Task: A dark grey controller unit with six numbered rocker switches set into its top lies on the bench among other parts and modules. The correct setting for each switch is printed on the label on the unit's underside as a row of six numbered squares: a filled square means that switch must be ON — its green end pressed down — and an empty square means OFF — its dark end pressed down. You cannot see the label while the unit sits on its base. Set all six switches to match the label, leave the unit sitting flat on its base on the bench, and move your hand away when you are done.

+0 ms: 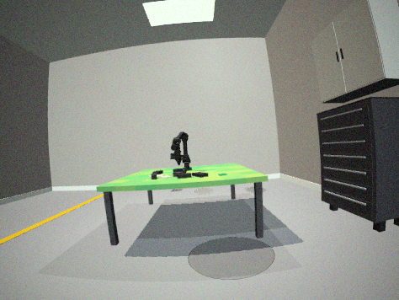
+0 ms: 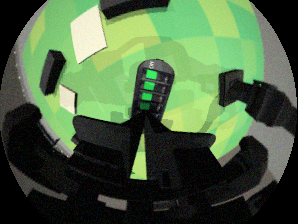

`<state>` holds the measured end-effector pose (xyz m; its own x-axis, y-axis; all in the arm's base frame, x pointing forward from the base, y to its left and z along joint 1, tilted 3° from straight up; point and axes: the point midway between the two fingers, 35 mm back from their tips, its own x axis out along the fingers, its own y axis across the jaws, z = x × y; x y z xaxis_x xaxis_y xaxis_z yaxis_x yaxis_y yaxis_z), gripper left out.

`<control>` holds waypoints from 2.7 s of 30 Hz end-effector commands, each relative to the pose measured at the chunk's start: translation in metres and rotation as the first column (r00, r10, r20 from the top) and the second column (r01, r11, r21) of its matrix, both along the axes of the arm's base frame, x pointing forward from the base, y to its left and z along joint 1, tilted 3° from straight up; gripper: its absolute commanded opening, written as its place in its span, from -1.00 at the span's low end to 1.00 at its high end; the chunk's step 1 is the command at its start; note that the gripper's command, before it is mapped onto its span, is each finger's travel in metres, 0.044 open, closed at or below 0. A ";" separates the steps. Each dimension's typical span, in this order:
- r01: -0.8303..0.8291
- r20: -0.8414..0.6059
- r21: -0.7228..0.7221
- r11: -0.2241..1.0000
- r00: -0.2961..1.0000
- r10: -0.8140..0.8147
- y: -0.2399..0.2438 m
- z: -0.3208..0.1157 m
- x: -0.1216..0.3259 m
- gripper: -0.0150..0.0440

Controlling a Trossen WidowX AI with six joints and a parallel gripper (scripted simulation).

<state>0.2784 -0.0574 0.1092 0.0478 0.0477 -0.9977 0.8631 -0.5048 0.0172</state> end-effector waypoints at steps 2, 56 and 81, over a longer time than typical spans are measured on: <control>0.010 0.069 -0.047 0.999 0.998 -0.007 -0.004 -0.003 -0.025 -0.49; 0.019 0.105 0.118 0.993 0.994 -0.032 -0.050 -0.017 -0.040 1.00; 0.019 0.104 0.118 0.993 0.994 -0.031 -0.049 -0.057 -0.039 1.00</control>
<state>0.2403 -0.1076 0.0576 0.1572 0.1549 -0.9753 0.8474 -0.5283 0.0527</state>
